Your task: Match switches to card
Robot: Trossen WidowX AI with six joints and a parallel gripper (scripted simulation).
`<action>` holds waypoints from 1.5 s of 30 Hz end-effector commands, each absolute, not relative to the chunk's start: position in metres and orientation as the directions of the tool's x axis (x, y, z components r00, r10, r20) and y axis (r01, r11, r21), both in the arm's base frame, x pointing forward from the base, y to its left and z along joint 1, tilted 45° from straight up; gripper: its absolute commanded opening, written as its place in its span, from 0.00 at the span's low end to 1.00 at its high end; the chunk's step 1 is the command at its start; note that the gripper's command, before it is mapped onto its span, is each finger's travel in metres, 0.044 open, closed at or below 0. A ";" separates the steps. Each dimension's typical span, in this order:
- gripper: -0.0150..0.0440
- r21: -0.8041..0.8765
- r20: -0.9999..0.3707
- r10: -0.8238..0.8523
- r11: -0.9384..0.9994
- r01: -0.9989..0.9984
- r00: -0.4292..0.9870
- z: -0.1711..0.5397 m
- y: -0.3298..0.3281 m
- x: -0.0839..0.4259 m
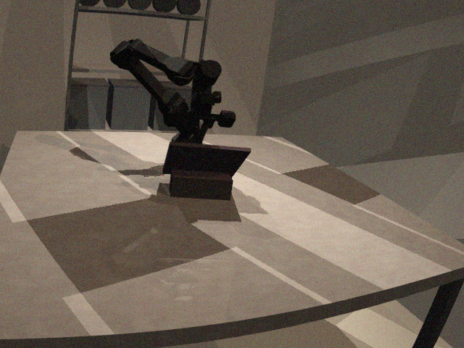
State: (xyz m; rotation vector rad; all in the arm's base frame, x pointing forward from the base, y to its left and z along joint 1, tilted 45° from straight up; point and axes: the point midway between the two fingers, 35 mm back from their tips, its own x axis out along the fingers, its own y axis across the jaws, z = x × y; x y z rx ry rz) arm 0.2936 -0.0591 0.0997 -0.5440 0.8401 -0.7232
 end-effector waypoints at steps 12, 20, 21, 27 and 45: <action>0.25 -0.684 -0.473 -0.752 0.642 0.346 0.459 0.097 -0.060 0.294; 0.25 -0.684 -0.473 -0.752 0.642 0.346 0.459 0.097 -0.061 0.294; 0.25 -0.684 -0.473 -0.752 0.642 0.346 0.459 0.096 -0.061 0.294; 0.25 -0.684 -0.473 -0.752 0.642 0.346 0.459 0.096 -0.062 0.295; 0.25 -0.684 -0.473 -0.752 0.642 0.346 0.459 0.095 -0.064 0.296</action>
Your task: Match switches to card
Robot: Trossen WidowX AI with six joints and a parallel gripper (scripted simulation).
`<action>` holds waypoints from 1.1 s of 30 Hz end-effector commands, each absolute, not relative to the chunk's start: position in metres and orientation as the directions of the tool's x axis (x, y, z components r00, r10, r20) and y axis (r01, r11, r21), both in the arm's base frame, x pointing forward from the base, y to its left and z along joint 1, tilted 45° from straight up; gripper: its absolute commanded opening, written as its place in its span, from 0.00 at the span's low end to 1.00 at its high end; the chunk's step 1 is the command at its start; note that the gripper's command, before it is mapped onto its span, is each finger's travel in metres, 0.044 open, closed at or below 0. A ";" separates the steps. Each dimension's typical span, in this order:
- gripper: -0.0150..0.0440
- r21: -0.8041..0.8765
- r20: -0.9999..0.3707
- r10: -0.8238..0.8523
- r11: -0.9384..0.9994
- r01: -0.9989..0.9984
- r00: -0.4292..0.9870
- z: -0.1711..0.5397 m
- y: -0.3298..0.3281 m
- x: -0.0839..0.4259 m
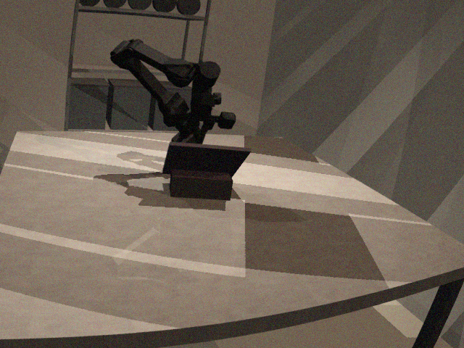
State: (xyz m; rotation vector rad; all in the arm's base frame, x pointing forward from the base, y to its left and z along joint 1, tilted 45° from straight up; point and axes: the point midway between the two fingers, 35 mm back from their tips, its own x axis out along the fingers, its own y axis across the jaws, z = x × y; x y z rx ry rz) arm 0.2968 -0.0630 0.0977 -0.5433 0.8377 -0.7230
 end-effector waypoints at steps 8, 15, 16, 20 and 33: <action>0.25 -0.678 -0.477 -0.748 0.647 0.347 0.462 0.105 -0.041 0.285; 0.25 -0.684 -0.462 -0.746 0.644 0.343 0.479 0.124 -0.015 0.264; 0.25 -0.684 -0.462 -0.746 0.644 0.343 0.479 0.124 -0.015 0.264; 0.25 -0.684 -0.462 -0.746 0.644 0.343 0.479 0.124 -0.015 0.264; 0.25 -0.682 -0.465 -0.745 0.646 0.343 0.479 0.057 0.007 0.219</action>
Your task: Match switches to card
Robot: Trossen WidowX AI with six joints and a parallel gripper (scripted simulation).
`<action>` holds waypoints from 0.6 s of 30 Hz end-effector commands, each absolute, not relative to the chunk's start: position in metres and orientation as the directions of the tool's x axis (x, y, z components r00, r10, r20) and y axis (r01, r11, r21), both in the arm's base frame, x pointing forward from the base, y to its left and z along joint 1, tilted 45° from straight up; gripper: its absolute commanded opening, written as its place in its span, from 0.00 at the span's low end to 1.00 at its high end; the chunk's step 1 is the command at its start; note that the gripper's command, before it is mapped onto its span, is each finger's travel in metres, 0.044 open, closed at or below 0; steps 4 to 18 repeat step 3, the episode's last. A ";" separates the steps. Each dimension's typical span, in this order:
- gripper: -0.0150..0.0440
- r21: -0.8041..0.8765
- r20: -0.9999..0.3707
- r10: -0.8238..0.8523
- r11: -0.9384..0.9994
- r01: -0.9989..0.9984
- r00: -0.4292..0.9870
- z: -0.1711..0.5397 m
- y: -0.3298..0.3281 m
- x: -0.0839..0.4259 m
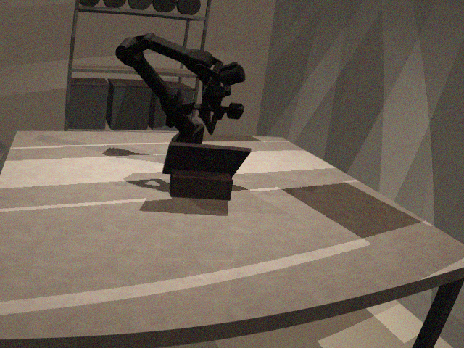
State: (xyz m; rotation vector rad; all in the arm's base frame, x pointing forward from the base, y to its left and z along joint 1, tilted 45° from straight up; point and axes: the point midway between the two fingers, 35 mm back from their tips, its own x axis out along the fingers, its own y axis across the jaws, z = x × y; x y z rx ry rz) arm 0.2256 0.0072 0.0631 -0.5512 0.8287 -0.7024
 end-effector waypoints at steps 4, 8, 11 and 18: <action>0.25 -0.682 -0.465 -0.745 0.646 0.343 0.479 0.057 0.007 0.219; 0.25 -0.682 -0.465 -0.745 0.646 0.343 0.479 0.057 0.007 0.219; 0.25 -0.682 -0.465 -0.745 0.646 0.343 0.479 0.057 0.007 0.219; 0.25 -0.682 -0.465 -0.745 0.646 0.343 0.479 0.057 0.007 0.219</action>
